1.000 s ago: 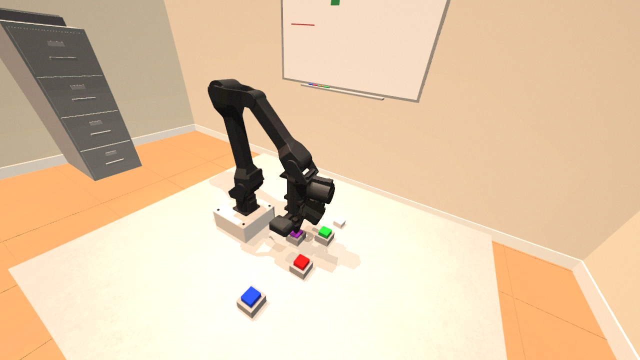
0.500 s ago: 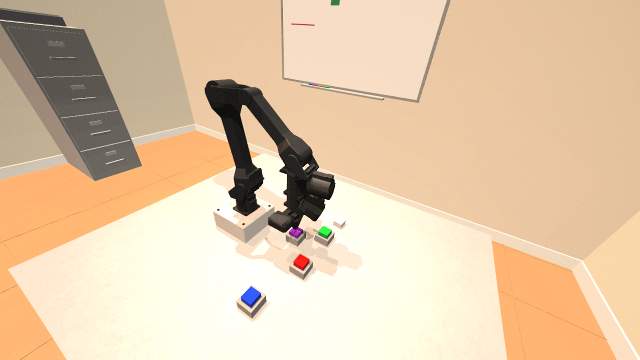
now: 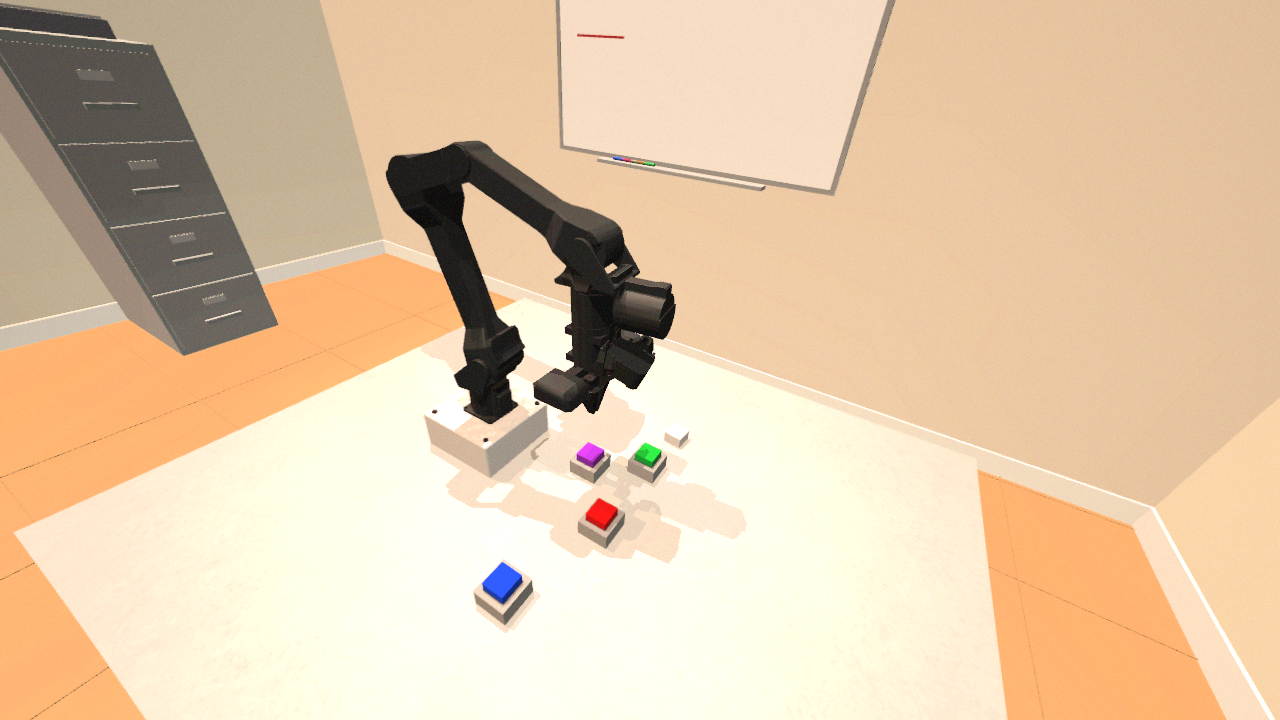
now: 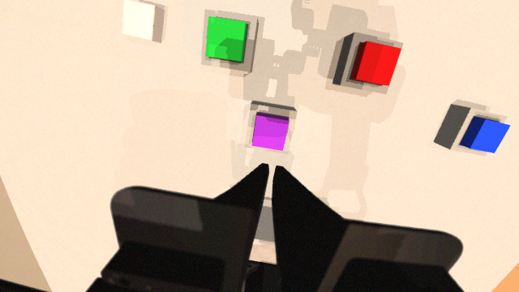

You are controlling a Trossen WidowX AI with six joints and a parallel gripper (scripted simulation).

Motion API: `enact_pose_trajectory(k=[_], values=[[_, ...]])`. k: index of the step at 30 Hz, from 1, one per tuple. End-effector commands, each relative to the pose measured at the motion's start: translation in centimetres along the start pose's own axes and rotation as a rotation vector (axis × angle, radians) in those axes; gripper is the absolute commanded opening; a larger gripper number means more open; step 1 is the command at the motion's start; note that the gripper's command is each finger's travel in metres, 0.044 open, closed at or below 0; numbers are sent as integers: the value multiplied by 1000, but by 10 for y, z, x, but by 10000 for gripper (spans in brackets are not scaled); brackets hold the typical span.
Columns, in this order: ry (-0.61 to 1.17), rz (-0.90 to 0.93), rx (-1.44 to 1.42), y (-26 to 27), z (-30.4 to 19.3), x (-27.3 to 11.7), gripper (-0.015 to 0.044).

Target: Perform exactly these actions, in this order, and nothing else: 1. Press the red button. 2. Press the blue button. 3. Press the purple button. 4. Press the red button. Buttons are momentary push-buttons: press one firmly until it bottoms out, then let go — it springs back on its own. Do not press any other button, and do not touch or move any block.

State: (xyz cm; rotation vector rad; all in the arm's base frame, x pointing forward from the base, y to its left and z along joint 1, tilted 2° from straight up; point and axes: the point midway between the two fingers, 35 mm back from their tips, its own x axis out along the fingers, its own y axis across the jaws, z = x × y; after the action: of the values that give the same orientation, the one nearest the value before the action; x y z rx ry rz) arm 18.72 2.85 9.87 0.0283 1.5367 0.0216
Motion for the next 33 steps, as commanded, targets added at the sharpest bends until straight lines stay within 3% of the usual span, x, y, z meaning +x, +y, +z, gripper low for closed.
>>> enact_pose_trajectory(k=[1,9,15,20,33], values=[[11,-2,-2,-5,5,-4,20],[6,-9,-2,-82,76,-4,20],[6,-9,-2,-84,78,-1,20],[6,-9,-2,-85,78,56,20],[6,-9,-2,-85,78,70,20]])
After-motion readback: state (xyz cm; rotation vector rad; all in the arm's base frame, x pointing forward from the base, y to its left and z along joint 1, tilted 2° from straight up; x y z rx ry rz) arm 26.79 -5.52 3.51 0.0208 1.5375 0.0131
